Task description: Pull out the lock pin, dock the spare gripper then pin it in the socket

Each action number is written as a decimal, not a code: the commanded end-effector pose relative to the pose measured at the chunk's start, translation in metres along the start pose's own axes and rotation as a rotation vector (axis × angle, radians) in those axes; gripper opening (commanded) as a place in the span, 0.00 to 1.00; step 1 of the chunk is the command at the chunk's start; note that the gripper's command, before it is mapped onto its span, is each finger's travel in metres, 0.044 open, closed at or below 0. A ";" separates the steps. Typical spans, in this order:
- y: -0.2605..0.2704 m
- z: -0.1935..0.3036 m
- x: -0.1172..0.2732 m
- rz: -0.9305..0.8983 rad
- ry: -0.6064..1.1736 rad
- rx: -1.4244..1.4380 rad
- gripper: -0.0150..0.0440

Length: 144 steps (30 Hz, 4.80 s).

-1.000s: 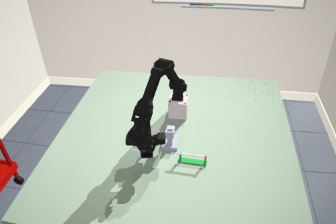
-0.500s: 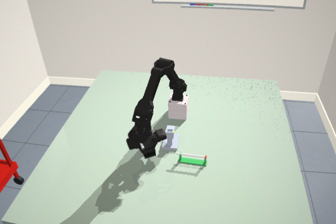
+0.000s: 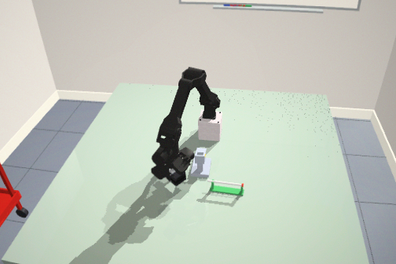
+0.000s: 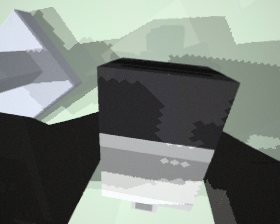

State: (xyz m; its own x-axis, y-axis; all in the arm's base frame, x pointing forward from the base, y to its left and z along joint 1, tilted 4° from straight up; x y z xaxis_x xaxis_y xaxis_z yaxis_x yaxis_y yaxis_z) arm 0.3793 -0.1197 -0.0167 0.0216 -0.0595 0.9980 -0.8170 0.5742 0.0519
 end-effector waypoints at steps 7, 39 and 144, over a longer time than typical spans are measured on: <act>0.002 0.000 0.004 0.010 -0.001 0.233 0.25; 0.011 0.000 0.006 0.014 0.005 1.035 0.25; 0.033 0.006 0.031 -0.059 -0.026 1.410 1.00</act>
State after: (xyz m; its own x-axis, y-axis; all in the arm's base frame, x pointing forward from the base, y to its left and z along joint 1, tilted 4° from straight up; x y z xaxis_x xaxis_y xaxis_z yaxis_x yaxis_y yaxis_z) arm 0.3439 -0.1049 -0.0008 0.1000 -0.0856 0.9913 -0.6991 -0.7150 0.0088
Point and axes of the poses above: the point midway between the two fingers, 35 mm back from their tips, its own x axis back along the fingers, its own y axis across the jaws, z = x × y, the point moved 2 cm from there along x, back along the fingers, and after that the axes turned 6 degrees about x, right-handed, at the moved point
